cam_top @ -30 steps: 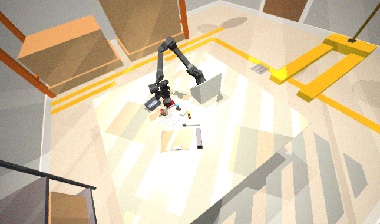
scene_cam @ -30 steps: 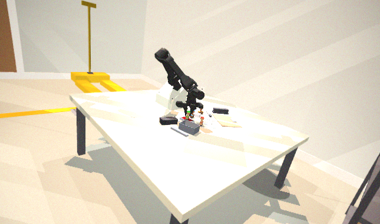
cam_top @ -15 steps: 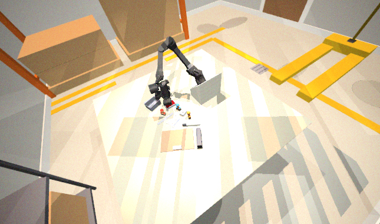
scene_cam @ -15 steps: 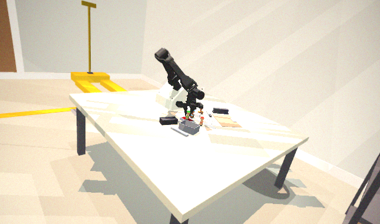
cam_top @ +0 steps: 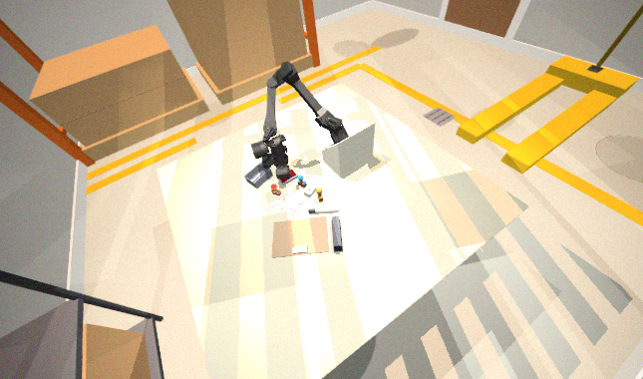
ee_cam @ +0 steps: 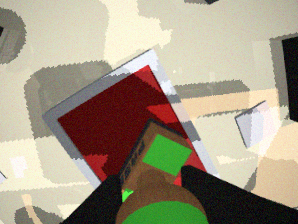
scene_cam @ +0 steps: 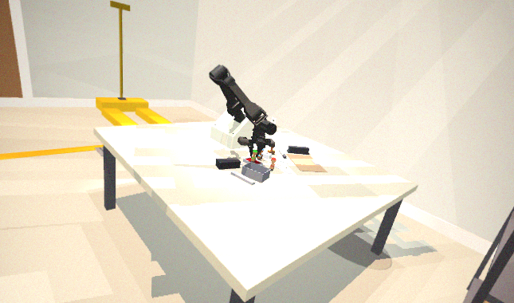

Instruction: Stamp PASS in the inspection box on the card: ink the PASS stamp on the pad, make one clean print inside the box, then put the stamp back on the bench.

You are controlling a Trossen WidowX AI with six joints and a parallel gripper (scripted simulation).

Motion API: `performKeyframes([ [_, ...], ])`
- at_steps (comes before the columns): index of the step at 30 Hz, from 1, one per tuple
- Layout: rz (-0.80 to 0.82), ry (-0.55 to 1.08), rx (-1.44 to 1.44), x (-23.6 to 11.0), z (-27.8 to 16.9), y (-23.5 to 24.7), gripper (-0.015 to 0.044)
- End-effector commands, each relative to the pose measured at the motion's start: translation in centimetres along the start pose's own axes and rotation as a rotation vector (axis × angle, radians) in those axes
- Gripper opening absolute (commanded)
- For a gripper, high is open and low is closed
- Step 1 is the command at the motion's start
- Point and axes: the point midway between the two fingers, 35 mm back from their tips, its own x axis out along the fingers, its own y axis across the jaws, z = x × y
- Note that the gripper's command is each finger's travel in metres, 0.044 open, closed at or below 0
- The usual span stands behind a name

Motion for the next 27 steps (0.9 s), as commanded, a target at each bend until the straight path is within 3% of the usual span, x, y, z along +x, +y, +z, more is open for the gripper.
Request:
performKeyframes([
  [1,0.004,0.0,0.002,0.1,0.0,0.0,0.0],
  [27,0.005,0.0,0.003,-1.0,0.1,0.1,0.0],
])
